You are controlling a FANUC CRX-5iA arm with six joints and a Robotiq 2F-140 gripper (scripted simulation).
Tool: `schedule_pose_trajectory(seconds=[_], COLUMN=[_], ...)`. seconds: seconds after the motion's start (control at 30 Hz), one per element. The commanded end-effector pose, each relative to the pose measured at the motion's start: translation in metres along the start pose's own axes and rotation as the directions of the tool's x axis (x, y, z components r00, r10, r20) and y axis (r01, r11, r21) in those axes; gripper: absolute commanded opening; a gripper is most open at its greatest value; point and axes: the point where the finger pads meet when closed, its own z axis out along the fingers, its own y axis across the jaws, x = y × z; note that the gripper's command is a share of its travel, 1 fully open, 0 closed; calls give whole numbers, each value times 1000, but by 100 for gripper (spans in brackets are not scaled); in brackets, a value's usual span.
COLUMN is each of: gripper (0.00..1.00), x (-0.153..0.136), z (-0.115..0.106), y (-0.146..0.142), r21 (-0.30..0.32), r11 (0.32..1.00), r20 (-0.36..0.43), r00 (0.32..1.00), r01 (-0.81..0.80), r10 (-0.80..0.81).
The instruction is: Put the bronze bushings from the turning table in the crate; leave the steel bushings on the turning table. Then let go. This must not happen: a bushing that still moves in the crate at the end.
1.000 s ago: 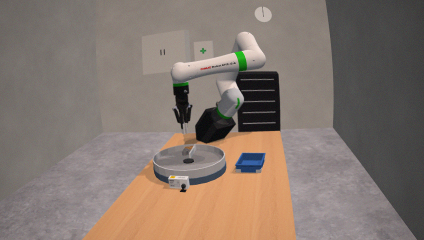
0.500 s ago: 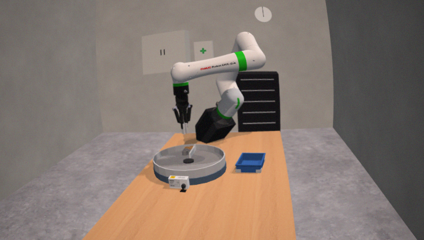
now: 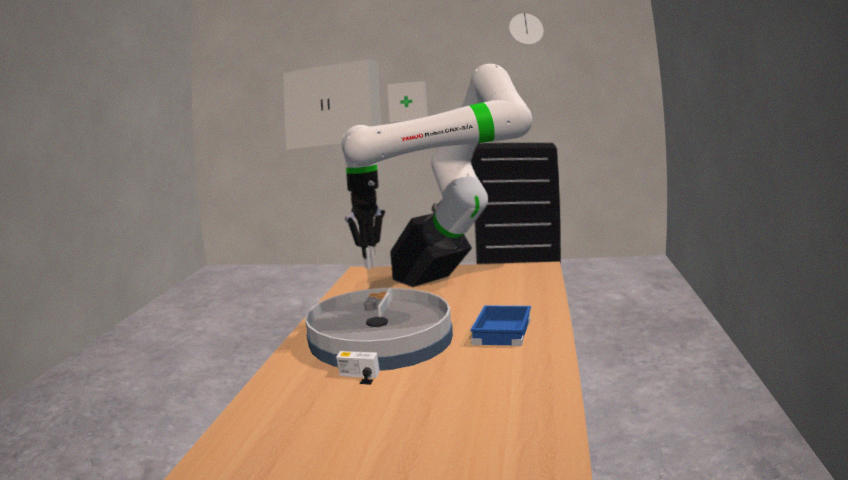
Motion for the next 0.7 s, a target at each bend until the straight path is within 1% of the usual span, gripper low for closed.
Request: schedule_pose_trajectory(seconds=[0.0,0.07,0.13,0.3,0.43,0.6,0.63,0.67], gripper=[6,6,6,6,6,6,6,6], x=[2,4,4,10,16,23,25,25], z=[3,6,6,18,30,45,48,48], y=[0,-1,-1,-1,0,3,4,4], r21=[-4,-4,-4,-13,-16,-12,-10,-10], r11=[1000,999,999,994,984,963,959,959], r20=[-40,-79,-79,-209,-330,-474,-499,-499], r00=[999,996,996,972,930,850,832,832], r01=[-21,-40,-40,-110,-180,-268,-284,-284], r10=[21,40,40,105,164,231,241,241])
